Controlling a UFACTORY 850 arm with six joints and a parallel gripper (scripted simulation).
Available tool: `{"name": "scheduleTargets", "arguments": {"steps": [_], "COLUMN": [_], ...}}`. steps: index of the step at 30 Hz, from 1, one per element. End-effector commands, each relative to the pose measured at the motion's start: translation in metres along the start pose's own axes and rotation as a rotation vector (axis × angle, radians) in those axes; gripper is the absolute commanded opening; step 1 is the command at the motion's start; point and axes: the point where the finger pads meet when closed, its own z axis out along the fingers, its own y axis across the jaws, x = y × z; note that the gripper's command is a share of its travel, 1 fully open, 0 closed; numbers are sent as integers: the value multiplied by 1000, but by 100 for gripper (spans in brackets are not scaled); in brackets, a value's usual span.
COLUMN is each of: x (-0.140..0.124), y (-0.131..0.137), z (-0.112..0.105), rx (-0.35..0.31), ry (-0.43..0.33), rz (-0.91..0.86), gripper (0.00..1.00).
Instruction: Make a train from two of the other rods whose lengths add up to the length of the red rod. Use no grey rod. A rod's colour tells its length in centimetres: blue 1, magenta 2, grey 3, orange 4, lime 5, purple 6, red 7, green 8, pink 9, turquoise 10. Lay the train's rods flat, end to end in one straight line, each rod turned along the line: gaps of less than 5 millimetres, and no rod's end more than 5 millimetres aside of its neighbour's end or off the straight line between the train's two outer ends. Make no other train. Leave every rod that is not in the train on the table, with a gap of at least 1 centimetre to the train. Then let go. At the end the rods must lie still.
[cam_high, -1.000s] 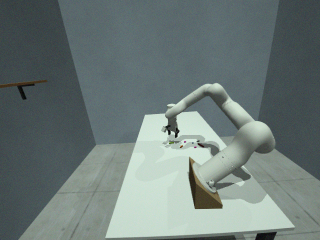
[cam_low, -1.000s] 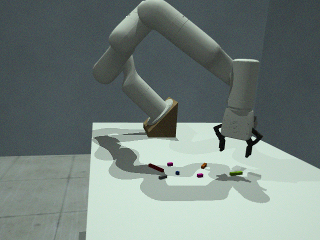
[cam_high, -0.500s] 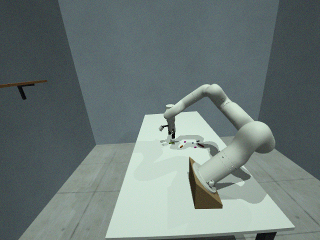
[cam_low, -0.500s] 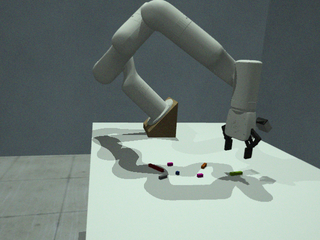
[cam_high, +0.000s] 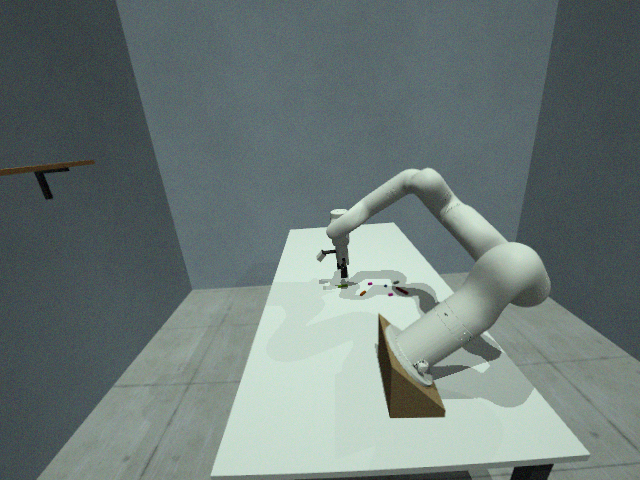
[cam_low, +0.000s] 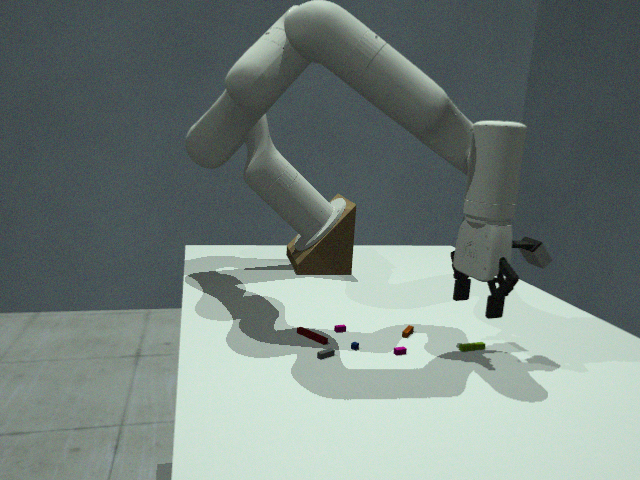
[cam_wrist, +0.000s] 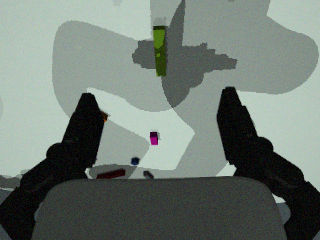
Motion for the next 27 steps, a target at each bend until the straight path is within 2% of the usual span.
{"name": "scheduleTargets", "arguments": {"steps": [1, 2, 3, 27], "x": [0, 0, 0, 0], "y": [1, 1, 1, 1], "z": [-1, -1, -1, -1], "rx": [-2, -2, -2, -2], "ry": [1, 1, 1, 1], "rz": [4, 4, 4, 4], "gripper": [100, 100, 24, 24]}}
